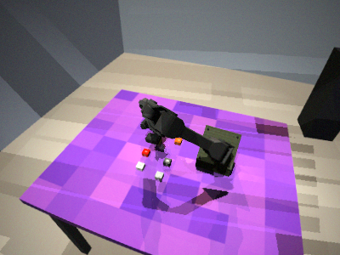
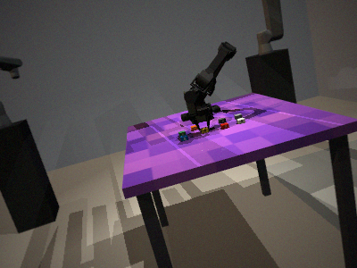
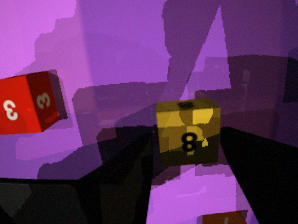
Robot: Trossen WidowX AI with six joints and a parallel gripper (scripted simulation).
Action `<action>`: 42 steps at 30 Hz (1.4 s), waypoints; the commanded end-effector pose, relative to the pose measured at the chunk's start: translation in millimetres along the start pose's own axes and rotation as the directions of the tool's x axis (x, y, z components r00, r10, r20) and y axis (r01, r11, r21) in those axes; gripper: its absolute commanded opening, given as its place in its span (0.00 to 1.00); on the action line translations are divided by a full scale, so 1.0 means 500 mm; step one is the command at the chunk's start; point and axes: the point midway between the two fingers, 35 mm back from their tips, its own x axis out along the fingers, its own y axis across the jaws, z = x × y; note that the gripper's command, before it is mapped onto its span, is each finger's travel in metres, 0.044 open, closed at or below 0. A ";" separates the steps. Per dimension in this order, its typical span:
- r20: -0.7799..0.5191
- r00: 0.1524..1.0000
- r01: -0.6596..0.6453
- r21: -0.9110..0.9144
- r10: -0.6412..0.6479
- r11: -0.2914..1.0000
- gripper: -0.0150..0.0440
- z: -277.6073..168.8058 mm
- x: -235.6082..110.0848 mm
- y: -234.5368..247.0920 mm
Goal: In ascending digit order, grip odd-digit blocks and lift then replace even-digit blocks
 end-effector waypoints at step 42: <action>0.000 1.000 -0.003 0.003 0.003 1.000 0.46 0.000 -0.028 0.001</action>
